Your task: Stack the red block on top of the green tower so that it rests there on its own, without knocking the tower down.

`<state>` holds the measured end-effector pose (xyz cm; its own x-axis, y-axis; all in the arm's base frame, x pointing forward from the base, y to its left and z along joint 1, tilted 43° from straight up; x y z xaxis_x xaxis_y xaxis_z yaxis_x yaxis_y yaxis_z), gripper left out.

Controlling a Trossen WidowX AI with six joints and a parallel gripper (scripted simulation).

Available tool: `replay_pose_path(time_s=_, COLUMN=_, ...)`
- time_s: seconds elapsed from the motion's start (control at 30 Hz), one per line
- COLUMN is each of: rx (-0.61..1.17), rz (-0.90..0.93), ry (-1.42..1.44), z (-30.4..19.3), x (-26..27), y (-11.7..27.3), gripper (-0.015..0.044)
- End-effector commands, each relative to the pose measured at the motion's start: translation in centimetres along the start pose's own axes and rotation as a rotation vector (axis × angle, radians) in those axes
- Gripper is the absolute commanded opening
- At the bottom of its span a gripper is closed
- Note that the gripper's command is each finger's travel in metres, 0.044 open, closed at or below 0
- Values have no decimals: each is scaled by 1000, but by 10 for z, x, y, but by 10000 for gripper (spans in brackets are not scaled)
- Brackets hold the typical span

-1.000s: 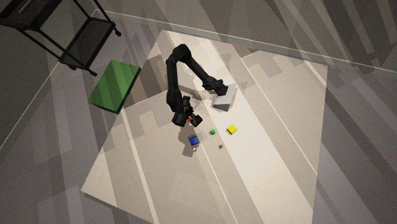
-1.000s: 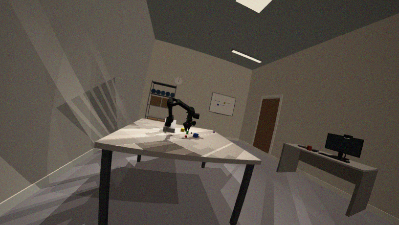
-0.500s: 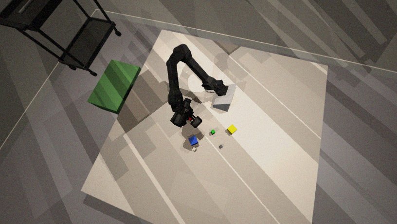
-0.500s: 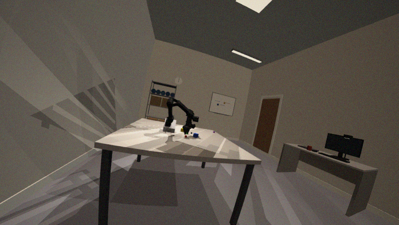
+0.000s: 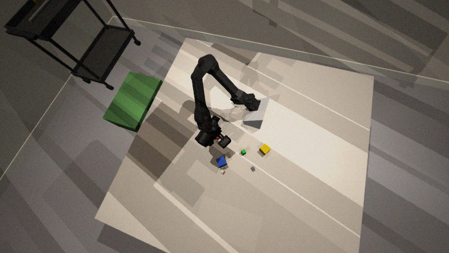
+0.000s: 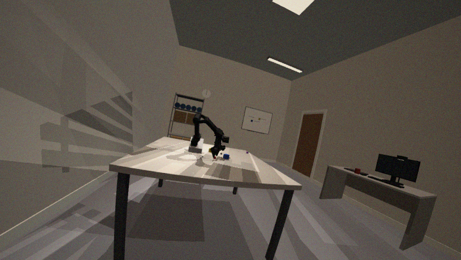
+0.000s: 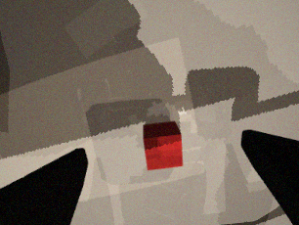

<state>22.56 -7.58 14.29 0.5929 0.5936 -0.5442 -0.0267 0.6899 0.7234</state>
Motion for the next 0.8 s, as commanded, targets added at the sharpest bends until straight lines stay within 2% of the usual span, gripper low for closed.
replay_pose_path(time_s=0.0, rx=7, rz=-1, ry=10, z=-2, x=1, y=-9, gripper=440)
replay_pose_path(time_s=0.67, rx=5, rz=-4, ry=6, z=-2, x=1, y=-11, gripper=440)
replay_pose_path(time_s=0.77, rx=5, rz=-4, ry=6, z=-2, x=1, y=-11, gripper=361)
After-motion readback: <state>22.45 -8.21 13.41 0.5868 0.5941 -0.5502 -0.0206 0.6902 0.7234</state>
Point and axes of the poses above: the point midway between the two fingers, 35 mm back from their tips, its own y axis back along the fingers, its own x axis across the jaws, z = x × y, the point moved 8 cm from there along y, back along the fingers, and after that the axes turned 11 degrees about -y, right-handed, at the moved point
